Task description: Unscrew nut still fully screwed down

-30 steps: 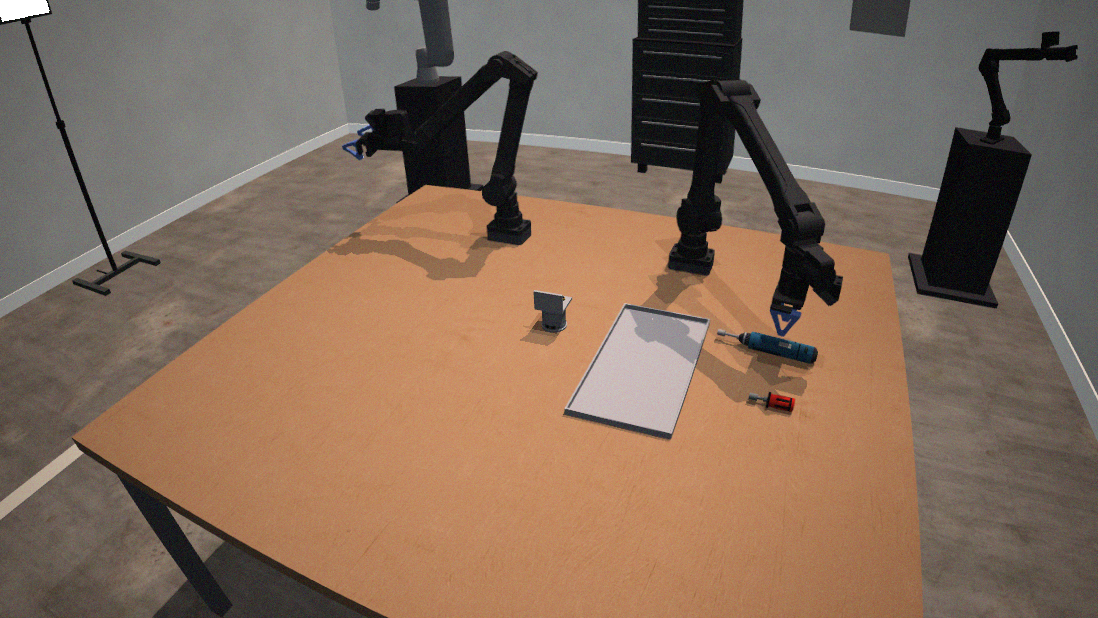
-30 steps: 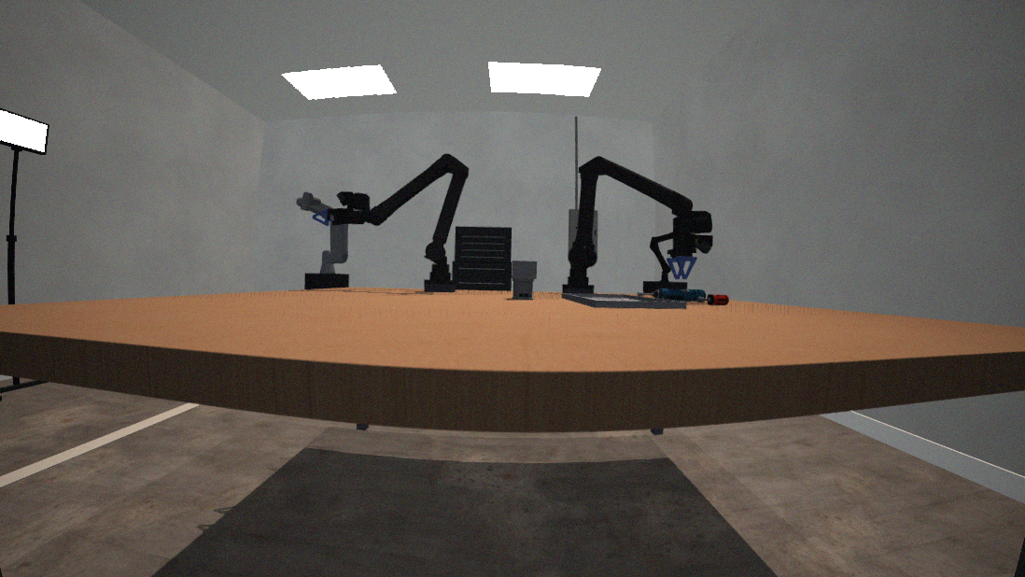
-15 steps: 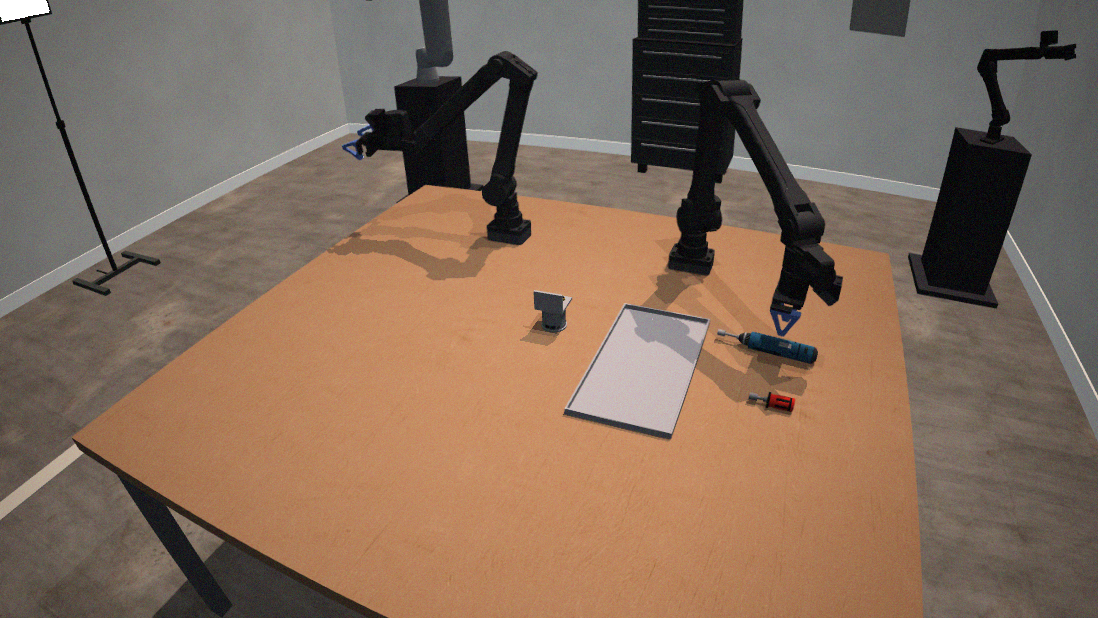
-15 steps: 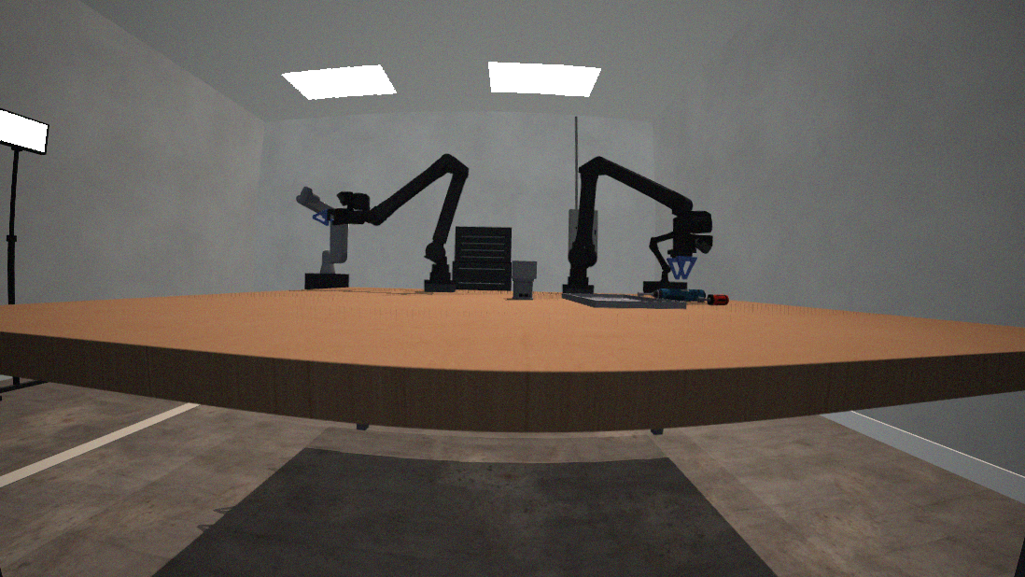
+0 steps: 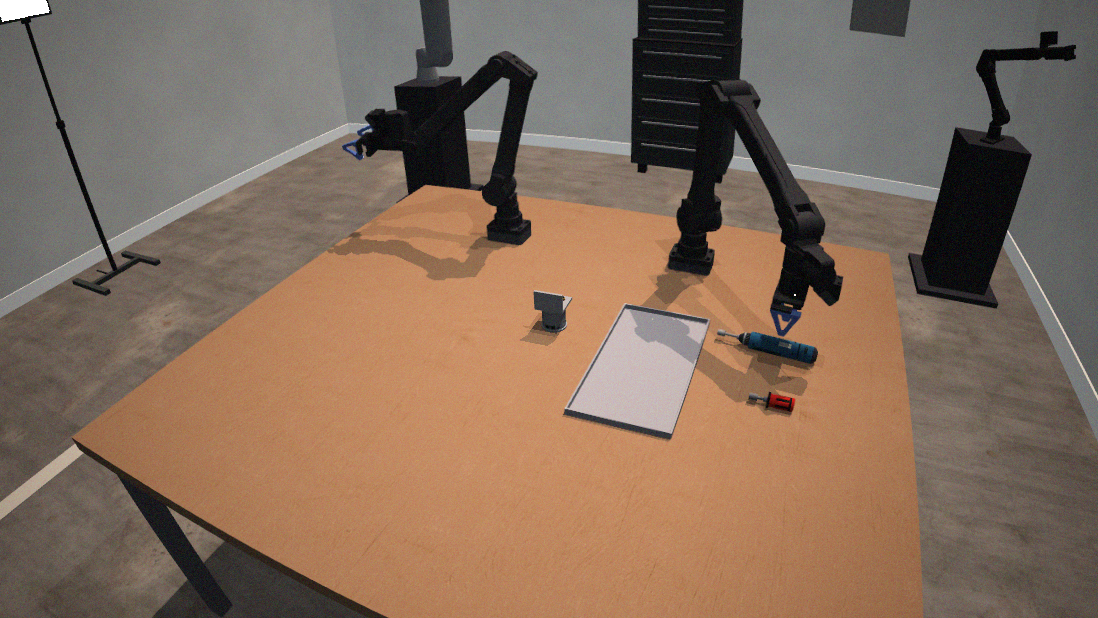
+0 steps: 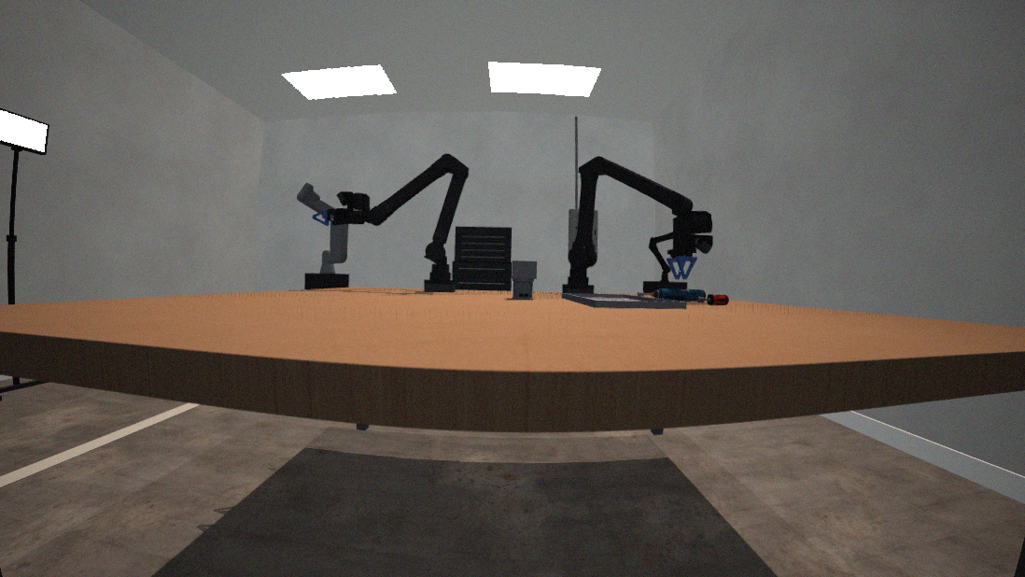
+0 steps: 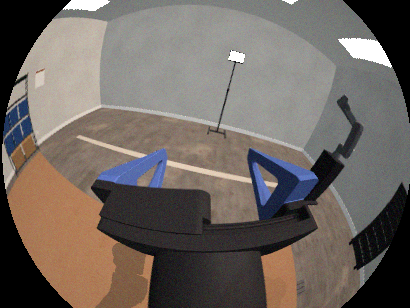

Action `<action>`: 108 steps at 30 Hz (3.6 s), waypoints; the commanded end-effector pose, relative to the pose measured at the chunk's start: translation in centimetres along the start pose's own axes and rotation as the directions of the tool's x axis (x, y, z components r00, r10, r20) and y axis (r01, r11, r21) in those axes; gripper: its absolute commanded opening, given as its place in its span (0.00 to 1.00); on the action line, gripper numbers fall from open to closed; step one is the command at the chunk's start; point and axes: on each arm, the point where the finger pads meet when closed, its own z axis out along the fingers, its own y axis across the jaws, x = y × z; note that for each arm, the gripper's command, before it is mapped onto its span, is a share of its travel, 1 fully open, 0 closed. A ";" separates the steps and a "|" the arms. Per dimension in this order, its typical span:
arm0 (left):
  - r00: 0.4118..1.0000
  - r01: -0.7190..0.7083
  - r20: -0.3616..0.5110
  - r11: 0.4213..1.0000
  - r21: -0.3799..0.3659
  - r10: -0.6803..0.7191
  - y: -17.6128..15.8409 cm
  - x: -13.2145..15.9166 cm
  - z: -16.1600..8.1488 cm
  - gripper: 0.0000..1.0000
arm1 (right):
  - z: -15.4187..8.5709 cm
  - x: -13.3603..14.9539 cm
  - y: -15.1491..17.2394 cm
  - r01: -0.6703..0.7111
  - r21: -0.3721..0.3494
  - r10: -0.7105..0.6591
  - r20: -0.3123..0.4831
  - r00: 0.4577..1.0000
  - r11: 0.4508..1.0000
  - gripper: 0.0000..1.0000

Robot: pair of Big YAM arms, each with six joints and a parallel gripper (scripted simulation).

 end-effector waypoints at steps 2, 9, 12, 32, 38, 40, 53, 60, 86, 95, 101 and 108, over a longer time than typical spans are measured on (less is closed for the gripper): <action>0.999 0.004 0.039 0.999 0.039 -0.006 -1.5 -2.5 -1.2 0.65 | 0.7 -1.9 -0.4 -0.001 0.008 0.001 0.038 0.999 1.000 1.00; 0.999 0.002 0.038 0.999 0.038 -0.003 -1.4 -2.6 -1.2 0.65 | 0.7 -1.9 -0.4 -0.001 0.008 0.001 0.038 0.999 1.000 1.00; 0.999 0.003 0.037 0.999 0.038 -0.005 -1.4 -2.6 -1.2 0.65 | 0.7 -1.9 -0.4 -0.001 0.008 0.001 0.038 0.999 1.000 1.00; 0.999 0.003 0.037 0.999 0.038 -0.005 -1.4 -2.6 -1.2 0.65 | 0.7 -1.9 -0.4 -0.001 0.008 0.001 0.038 0.999 1.000 0.93; 0.999 0.003 0.037 0.999 0.038 -0.005 -1.4 -2.6 -1.2 0.65 | 0.7 -1.9 -0.4 -0.001 0.008 0.001 0.038 0.999 1.000 0.86; 0.999 0.003 0.037 0.999 0.038 -0.005 -1.4 -2.6 -1.2 0.65 | 0.7 -1.9 -0.4 -0.001 0.008 0.001 0.038 0.999 1.000 0.86; 0.999 0.003 0.037 0.999 0.038 -0.005 -1.4 -2.6 -1.2 0.65 | -1.1 -1.3 4.5 -0.021 -0.081 0.022 0.013 1.000 0.996 0.86; 0.999 0.003 0.037 0.999 0.038 -0.005 -1.4 -2.6 -1.2 0.65 | -1.4 -1.9 11.9 -0.037 -0.211 0.040 0.009 0.999 0.977 0.86; 0.999 0.003 0.037 0.999 0.038 -0.005 -1.4 -2.6 -1.2 0.65 | -9.7 -3.3 26.3 -0.057 -0.490 0.066 0.002 0.998 0.870 0.86; 0.999 0.003 0.037 0.999 0.038 -0.005 -1.4 -2.6 -1.2 0.65 | -14.5 -4.8 34.3 -0.062 -0.628 0.081 0.002 0.997 0.776 0.86; 0.999 0.003 0.037 0.999 0.038 -0.005 -1.4 -2.6 -1.2 0.65 | -16.1 -2.7 34.6 -0.058 -0.645 0.053 -0.026 0.998 0.762 0.86; 0.999 0.003 0.037 0.999 0.038 -0.005 -1.4 -2.6 -1.2 0.65 | -21.5 -4.8 38.7 -0.059 -0.736 0.079 -0.008 0.997 0.674 0.86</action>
